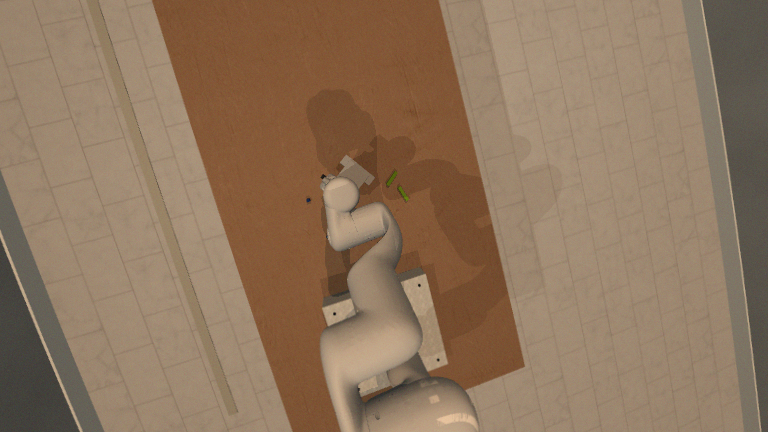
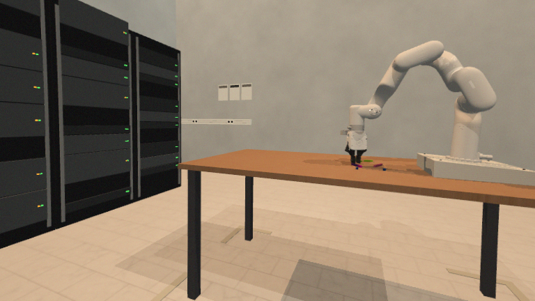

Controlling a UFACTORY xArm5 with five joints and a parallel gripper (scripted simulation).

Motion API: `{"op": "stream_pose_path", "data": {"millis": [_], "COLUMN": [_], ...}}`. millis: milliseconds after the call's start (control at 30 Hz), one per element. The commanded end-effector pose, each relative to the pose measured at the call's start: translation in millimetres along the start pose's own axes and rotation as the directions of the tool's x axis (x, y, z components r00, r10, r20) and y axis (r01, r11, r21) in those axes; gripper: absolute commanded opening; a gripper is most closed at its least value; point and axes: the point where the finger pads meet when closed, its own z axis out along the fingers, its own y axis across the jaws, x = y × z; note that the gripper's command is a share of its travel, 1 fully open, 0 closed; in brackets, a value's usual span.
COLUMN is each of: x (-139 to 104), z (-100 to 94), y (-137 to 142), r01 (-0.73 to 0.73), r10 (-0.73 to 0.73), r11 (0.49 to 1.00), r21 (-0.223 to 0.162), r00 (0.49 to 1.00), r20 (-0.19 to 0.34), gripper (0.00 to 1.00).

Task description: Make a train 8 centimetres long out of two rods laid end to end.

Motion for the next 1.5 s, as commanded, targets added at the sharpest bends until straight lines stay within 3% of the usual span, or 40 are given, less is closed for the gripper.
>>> {"op": "stream_pose_path", "data": {"millis": [0,1467], "x": [1,-1], "z": [-1.4,12.8], "y": [-1,-2], "r01": [0.0,0.0], "r10": [0.0,0.0], "r11": [1.0,1.0], "r21": [0.003,0.003], "r00": [1.0,1.0], "r20": [-0.002,-0.002], "gripper": [0.24,0.24]}}
